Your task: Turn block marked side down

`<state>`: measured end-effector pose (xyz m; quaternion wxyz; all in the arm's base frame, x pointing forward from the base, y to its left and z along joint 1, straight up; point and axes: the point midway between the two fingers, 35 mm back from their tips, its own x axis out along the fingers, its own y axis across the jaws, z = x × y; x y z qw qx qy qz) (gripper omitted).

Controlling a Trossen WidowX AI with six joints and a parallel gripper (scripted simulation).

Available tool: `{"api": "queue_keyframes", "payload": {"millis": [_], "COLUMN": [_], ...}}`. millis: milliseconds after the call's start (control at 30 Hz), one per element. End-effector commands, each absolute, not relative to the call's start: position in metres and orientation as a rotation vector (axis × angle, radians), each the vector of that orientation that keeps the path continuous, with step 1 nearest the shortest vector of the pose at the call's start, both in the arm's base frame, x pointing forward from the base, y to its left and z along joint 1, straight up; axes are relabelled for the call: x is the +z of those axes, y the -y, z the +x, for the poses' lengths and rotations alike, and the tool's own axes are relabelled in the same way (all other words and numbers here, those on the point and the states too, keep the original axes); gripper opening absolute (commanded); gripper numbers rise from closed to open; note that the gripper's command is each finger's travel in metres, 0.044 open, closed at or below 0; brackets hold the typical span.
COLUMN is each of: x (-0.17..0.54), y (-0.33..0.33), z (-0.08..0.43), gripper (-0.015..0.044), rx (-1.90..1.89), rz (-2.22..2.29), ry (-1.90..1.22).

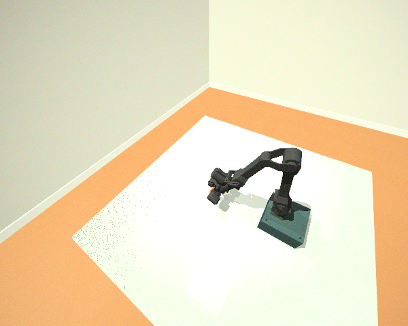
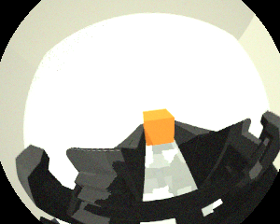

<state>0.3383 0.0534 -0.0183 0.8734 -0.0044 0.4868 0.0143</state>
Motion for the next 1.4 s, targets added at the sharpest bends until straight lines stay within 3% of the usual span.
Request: {"api": "queue_keyframes", "payload": {"millis": [0, 1367], "x": [-0.024, -0.043], "y": [-0.054, -0.052], "z": [0.342, 0.334], "gripper": [0.0, 0.0], "rx": [0.024, 0.023], "rz": [-0.009, -0.001], "ry": [-0.98, -0.488]}}
